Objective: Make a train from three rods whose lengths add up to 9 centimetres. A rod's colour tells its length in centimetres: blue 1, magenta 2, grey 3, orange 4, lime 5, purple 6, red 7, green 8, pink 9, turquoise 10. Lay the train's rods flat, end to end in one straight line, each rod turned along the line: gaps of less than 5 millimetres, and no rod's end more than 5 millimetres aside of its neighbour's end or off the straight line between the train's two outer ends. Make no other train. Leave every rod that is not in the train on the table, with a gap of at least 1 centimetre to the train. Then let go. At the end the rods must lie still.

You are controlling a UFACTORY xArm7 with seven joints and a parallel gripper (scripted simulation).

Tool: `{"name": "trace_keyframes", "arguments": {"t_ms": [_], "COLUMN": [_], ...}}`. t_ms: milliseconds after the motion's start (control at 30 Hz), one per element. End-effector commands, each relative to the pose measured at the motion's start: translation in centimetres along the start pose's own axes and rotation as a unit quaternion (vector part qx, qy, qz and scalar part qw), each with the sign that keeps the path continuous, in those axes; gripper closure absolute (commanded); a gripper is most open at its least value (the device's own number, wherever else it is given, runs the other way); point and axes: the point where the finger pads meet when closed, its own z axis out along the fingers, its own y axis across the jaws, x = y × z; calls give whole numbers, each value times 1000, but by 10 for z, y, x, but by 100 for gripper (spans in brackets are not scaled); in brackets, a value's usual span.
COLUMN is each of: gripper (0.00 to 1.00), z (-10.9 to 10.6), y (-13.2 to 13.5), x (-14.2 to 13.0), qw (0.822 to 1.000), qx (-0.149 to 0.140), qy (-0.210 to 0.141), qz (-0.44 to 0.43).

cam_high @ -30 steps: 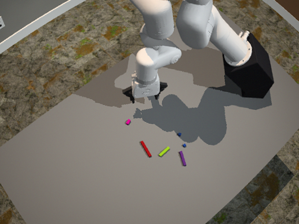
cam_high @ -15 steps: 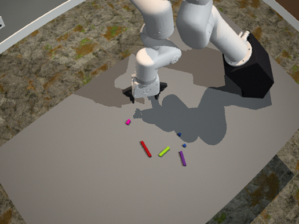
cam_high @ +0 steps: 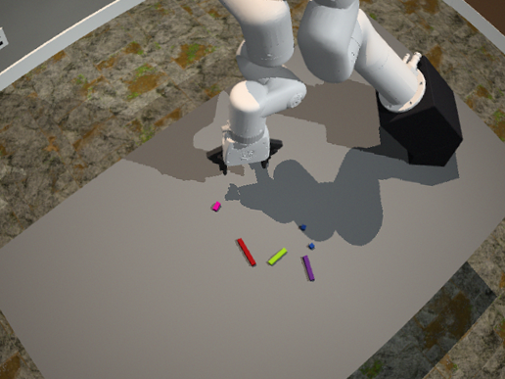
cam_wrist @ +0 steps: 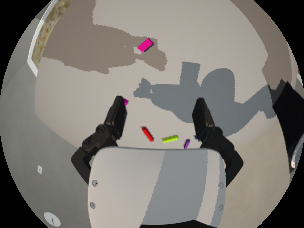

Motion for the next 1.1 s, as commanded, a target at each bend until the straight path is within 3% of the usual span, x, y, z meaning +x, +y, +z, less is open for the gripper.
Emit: {"name": "trace_keyframes", "arguments": {"t_ms": [0, 167, 1067], "gripper": [0, 0, 0], "z": [-1, -1, -1], "y": [6, 10, 10], "x": [8, 12, 12], "qw": [996, 992, 992], "qx": [2, 2, 2], "qy": [4, 5, 5], "qz": [85, 125, 125]}}
